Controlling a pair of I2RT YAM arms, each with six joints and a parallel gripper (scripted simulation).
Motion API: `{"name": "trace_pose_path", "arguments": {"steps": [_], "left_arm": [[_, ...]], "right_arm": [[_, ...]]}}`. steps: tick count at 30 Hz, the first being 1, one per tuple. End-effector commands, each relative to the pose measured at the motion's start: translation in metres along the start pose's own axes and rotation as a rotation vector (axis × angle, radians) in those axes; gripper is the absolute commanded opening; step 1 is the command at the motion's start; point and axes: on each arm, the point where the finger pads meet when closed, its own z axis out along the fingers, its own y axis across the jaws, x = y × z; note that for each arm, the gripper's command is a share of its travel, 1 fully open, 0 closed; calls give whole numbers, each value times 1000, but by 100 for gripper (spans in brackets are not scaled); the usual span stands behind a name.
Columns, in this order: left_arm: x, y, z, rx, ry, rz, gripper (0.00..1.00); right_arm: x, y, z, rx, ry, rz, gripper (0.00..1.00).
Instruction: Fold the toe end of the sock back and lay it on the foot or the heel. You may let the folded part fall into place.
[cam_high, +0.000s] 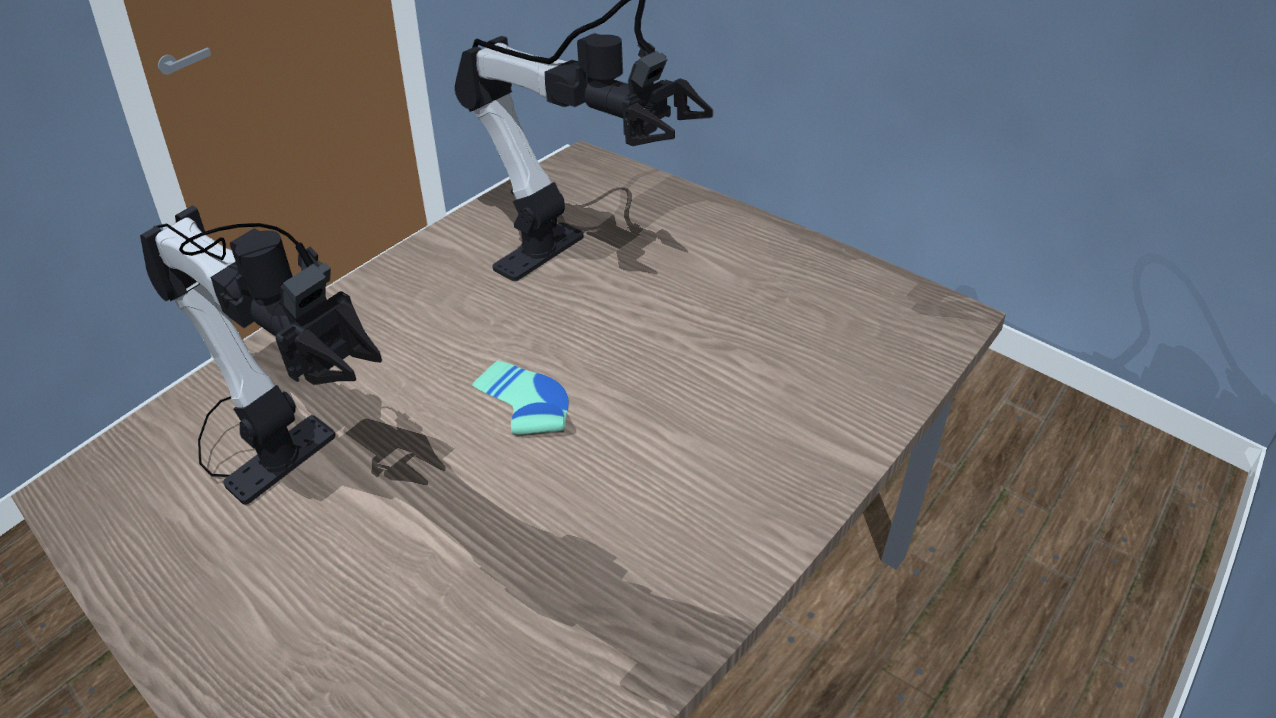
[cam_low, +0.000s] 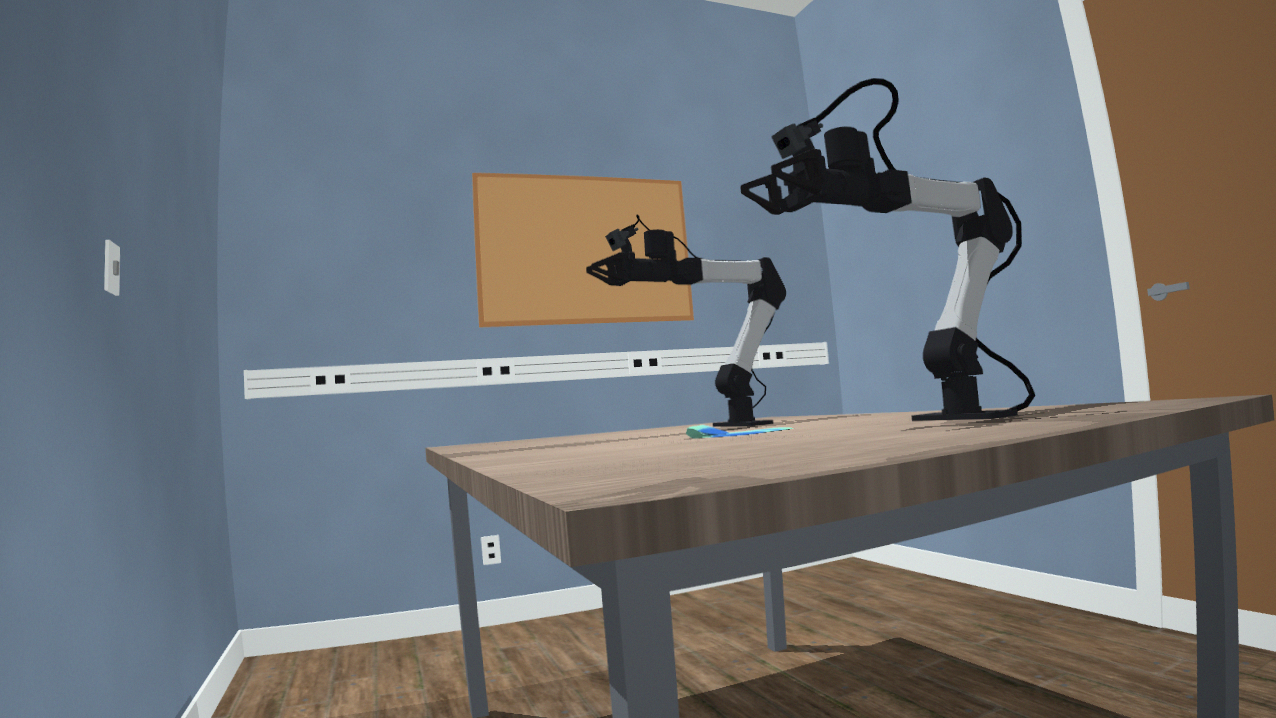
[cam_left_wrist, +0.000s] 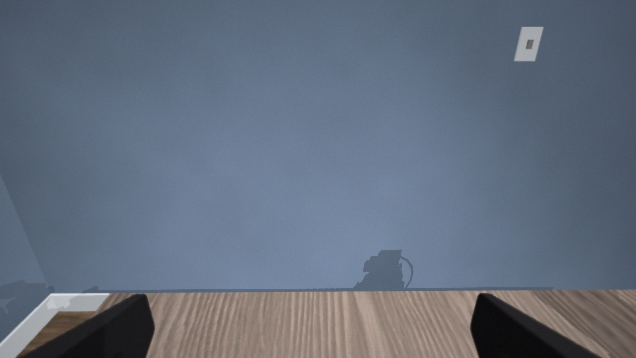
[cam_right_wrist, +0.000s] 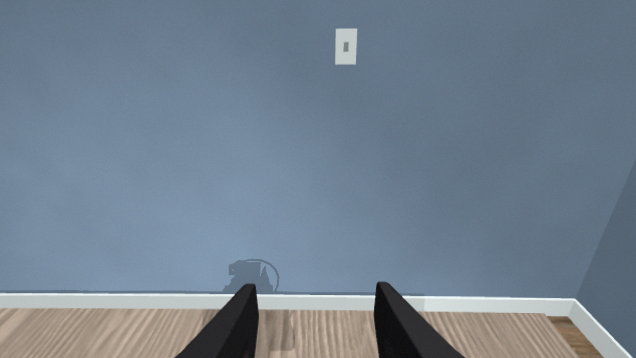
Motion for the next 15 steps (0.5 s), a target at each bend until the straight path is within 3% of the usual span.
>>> {"name": "trace_pose_path", "arguments": {"steps": [1,5,9,15], "left_arm": [[-19,4,-2,-18,-38,11,100],[-19,4,-2,-18,-39,12,100],[-20,5,-3,-20,-42,12,100],[-21,5,-3,-19,-43,12,100]], "right_arm": [[-16,4,1,-3,-34,8,38],[-15,1,-3,5,-30,4,38],[7,4,3,-2,27,-1,38],[-2,0,-4,8,-4,-3,38]]}}
